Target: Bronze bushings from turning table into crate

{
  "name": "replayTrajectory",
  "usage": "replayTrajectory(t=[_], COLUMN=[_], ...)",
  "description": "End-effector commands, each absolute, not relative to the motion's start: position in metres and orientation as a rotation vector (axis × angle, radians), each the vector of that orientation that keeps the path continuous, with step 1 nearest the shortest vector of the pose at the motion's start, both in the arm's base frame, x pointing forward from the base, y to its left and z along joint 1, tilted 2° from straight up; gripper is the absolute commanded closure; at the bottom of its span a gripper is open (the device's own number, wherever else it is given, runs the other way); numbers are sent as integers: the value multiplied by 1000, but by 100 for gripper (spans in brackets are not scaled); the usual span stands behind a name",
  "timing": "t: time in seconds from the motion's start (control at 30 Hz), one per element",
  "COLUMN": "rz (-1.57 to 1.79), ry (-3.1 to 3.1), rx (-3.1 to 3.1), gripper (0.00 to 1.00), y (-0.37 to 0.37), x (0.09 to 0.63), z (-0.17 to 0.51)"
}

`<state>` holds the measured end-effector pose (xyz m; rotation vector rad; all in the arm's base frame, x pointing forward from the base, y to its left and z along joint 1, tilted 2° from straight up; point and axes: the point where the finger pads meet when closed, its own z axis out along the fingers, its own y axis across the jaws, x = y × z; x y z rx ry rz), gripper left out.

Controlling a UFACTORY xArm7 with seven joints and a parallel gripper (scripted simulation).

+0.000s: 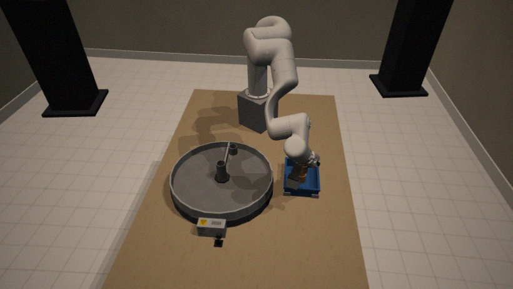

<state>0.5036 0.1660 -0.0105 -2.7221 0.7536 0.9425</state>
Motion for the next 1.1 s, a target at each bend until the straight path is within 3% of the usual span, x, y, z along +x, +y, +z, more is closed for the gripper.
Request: replayTrajectory(t=[0.0, 1.07], rz=[938, 938], ry=[752, 752], rx=[-2722, -2722], gripper=[100, 100], y=[166, 166], x=[507, 507], z=[-40, -65])
